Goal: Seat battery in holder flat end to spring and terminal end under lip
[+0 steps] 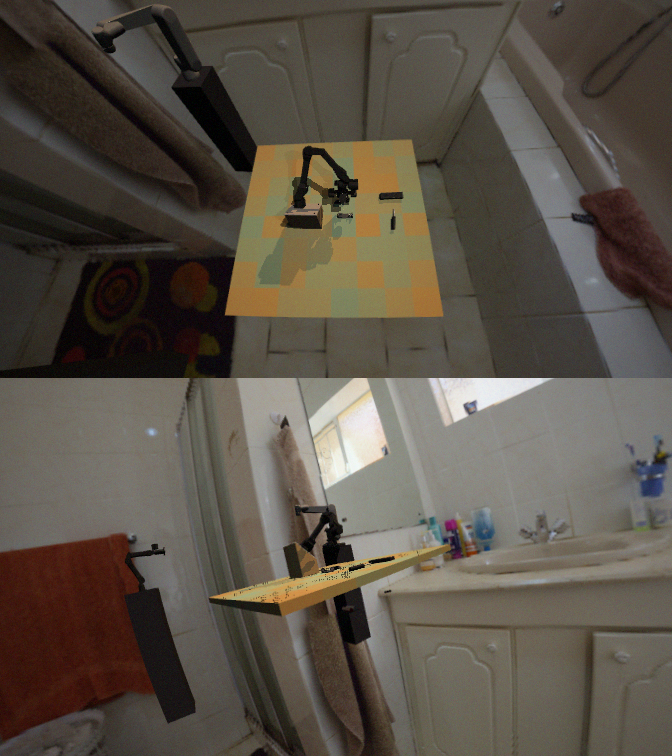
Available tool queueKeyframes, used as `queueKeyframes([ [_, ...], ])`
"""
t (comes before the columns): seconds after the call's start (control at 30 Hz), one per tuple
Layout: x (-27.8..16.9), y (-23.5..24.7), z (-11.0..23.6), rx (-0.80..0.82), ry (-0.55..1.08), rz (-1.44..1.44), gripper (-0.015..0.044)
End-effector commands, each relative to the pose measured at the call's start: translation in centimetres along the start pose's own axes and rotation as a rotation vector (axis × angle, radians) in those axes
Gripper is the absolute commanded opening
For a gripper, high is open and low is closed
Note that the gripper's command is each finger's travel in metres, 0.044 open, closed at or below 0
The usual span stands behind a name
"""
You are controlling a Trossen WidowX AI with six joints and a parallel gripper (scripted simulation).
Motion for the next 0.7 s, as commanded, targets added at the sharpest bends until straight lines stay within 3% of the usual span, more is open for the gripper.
queueKeyframes([
  [0.0,-0.1,0.1,2.8,0.012,0.0,0.009,0.0],
  [0.13,-0.2,-0.4,5.5,0.011,0.005,0.007,0.0],
  [0.5,-0.1,-0.4,5.5,0.015,0.007,0.001,0.0],
  [0.67,-0.1,-0.7,3.5,0.014,0.001,0.421,0.0131],
])
Point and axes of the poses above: the point midway between the two fingers, 35 mm back from their tips, its own z axis back along the fingers, its own y axis across the jaws, x = y × z, the point moved 7 cm from there along z, back along the fingers, and after that the axes turned 3 degrees about -z, right-handed, at the moved point
